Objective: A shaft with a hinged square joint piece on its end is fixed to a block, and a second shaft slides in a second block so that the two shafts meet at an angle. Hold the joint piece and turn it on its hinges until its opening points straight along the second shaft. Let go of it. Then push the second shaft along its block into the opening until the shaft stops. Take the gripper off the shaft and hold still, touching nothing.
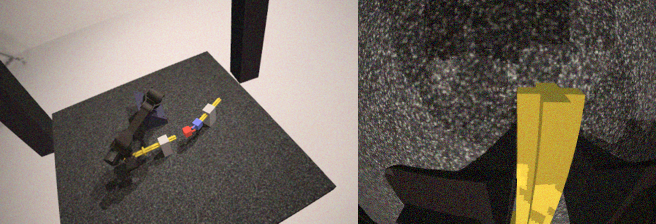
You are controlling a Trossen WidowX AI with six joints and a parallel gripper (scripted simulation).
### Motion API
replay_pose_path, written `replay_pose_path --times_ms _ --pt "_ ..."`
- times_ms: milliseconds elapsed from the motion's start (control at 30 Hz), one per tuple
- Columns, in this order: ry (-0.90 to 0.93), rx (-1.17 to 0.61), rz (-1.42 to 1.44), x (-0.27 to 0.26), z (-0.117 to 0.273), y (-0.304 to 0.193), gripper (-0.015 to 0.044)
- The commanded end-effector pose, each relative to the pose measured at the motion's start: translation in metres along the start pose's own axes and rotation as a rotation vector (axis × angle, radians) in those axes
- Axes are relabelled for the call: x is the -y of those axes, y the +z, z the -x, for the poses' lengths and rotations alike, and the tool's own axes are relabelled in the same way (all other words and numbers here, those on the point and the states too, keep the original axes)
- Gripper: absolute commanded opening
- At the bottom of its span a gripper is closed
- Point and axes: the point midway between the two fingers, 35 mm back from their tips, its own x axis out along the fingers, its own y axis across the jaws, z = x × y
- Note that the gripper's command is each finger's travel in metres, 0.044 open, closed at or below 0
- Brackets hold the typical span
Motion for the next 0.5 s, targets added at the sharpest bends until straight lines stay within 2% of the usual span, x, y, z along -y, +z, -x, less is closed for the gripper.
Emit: replay_pose_path --times_ms 0,33,467 --pt "0.000 0.000 0.000 0.000 0.000 0.000 0.0020" --pt "0.000 0.000 0.000 0.000 0.000 0.000 0.0000" --pt "0.068 -0.002 -0.005 0.000 -0.001 -0.012 0.0000"
